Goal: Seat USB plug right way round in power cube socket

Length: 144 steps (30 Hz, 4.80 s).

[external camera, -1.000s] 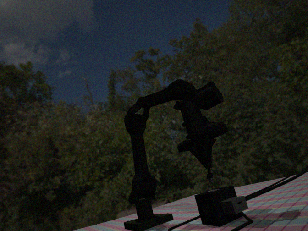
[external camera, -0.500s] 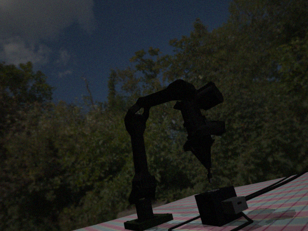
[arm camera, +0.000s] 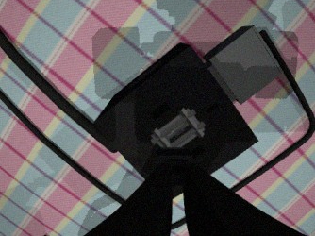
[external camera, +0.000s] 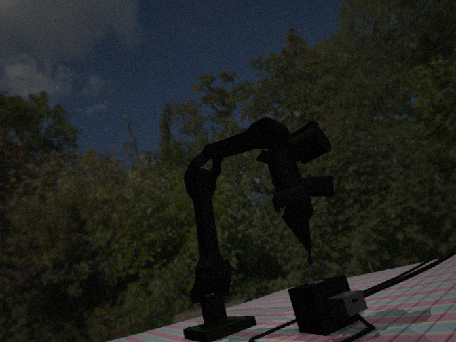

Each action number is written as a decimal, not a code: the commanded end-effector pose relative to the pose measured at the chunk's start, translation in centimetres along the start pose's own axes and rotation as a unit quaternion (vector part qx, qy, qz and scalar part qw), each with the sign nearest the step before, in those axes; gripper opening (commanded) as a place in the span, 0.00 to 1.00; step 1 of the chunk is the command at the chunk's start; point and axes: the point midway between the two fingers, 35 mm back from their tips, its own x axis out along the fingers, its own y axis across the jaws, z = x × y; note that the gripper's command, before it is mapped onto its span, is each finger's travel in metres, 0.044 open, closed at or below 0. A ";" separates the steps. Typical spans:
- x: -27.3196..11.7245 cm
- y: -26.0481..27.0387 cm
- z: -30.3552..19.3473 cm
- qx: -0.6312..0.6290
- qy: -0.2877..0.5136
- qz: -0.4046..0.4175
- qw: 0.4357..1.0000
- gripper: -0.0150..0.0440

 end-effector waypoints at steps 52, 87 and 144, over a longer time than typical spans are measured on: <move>0.0 0.0 0.0 0.661 0.000 0.000 0.750 0.25; 0.0 0.0 0.0 0.925 0.000 0.000 0.380 0.25; 0.4 -0.1 -0.2 0.945 -0.007 -0.020 0.328 0.25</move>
